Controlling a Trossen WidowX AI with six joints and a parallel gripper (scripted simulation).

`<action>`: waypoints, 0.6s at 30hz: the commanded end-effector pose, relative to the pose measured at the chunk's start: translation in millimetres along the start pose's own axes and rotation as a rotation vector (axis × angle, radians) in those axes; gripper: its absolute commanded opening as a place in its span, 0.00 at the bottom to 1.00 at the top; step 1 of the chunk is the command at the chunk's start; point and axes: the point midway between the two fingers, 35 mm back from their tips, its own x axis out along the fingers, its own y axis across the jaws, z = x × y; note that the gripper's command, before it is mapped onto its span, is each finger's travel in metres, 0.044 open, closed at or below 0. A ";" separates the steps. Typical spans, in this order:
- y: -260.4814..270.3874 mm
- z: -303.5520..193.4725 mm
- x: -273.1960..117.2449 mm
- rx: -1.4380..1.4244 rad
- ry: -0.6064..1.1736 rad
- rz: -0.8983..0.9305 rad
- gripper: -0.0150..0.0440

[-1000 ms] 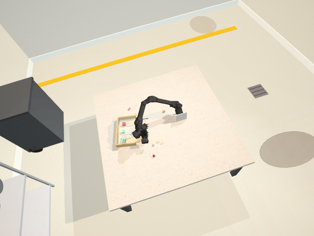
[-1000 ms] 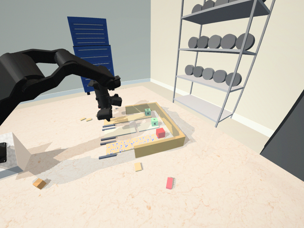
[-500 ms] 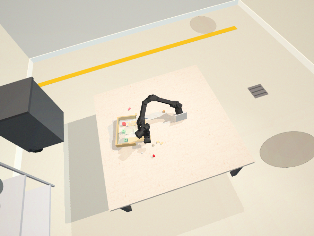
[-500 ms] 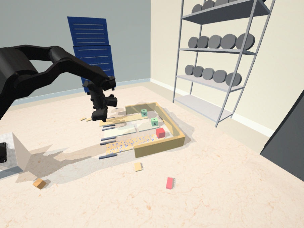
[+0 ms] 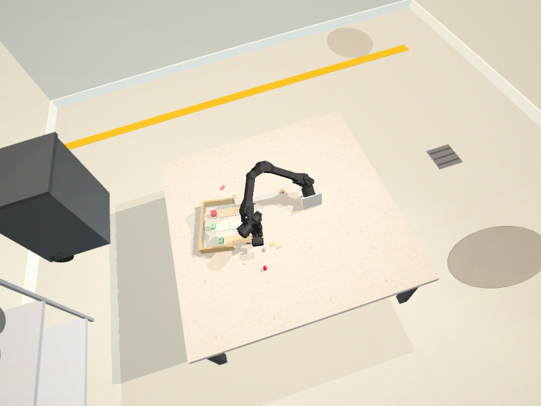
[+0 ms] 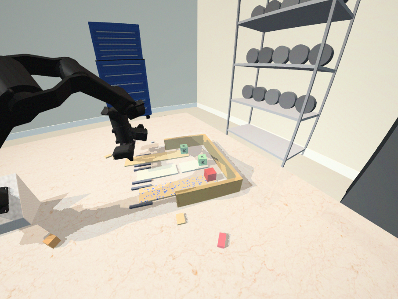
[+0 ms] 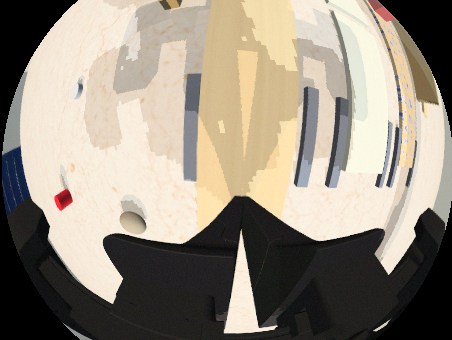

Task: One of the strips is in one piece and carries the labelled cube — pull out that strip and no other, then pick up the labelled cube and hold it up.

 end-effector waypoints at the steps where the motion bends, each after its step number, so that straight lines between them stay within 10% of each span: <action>1: -0.3 -11.7 6.8 -0.006 0.025 -0.006 0.25; 18: 0.6 -38.6 6.2 -0.007 0.026 -0.006 0.25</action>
